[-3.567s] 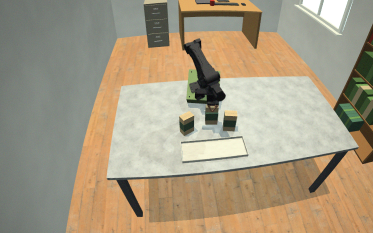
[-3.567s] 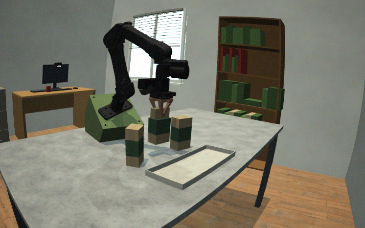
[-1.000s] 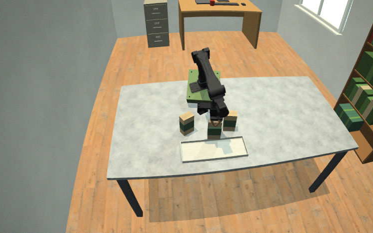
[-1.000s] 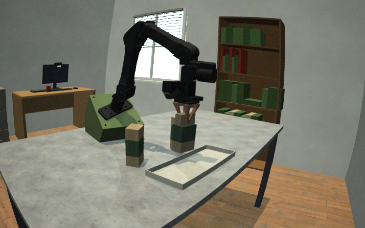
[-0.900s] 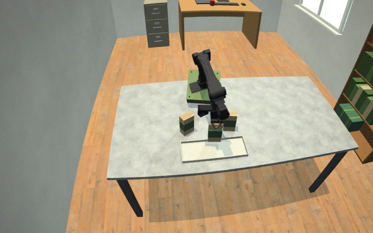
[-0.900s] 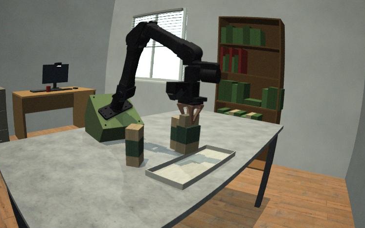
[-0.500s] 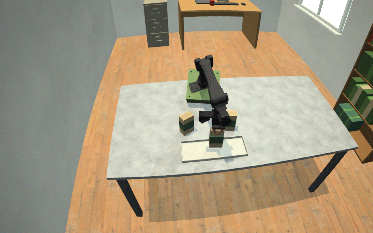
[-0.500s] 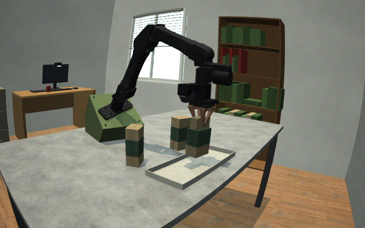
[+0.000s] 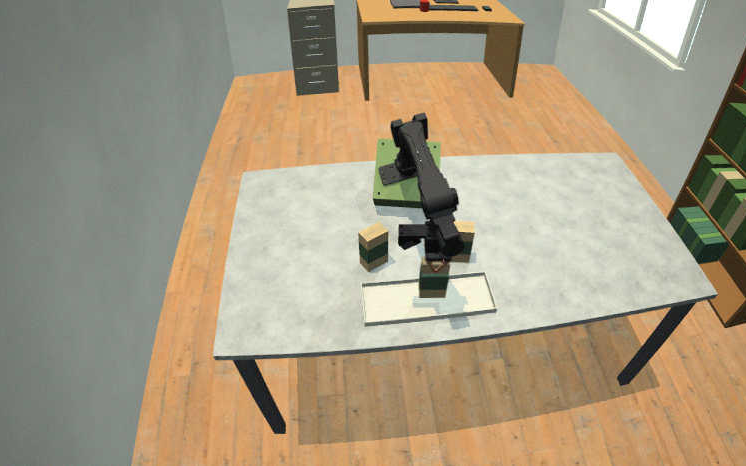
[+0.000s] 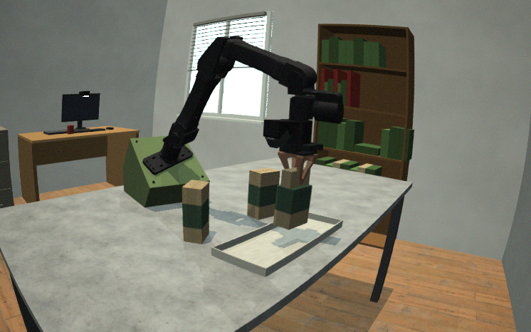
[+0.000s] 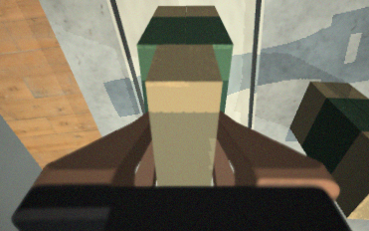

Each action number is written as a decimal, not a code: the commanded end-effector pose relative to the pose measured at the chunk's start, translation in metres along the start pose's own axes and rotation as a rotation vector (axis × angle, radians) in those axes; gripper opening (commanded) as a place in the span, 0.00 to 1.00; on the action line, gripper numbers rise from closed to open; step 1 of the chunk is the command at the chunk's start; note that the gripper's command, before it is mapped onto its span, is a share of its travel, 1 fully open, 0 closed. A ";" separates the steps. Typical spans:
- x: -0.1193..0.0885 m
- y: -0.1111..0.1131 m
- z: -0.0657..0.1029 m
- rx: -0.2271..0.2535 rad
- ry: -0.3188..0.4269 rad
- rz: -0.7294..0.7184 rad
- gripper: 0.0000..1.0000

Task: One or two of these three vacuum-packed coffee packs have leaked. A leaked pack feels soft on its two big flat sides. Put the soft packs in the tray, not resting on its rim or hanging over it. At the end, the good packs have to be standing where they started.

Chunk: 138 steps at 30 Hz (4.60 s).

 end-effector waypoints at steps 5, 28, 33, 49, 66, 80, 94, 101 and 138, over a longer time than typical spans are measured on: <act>0.004 0.007 0.021 0.038 0.006 -0.006 0.24; 0.004 0.007 0.021 0.038 0.006 -0.006 0.24; 0.004 0.007 0.021 0.038 0.006 -0.006 0.24; 0.004 0.007 0.019 0.036 0.005 -0.006 0.24; 0.002 0.001 -0.022 0.006 0.003 0.002 0.24; 0.003 0.012 -0.026 0.050 0.008 -0.008 0.24; 0.004 0.007 -0.027 0.030 0.003 -0.005 0.24; 0.004 0.007 -0.027 0.030 0.003 -0.005 0.24; 0.004 0.007 -0.027 0.030 0.003 -0.005 0.77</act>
Point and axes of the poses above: the point where the finger pads meet when closed, its own z axis back along the fingers, its own y axis across the jaws, x = y × z, the point moved 1 cm from there along z, back along the fingers
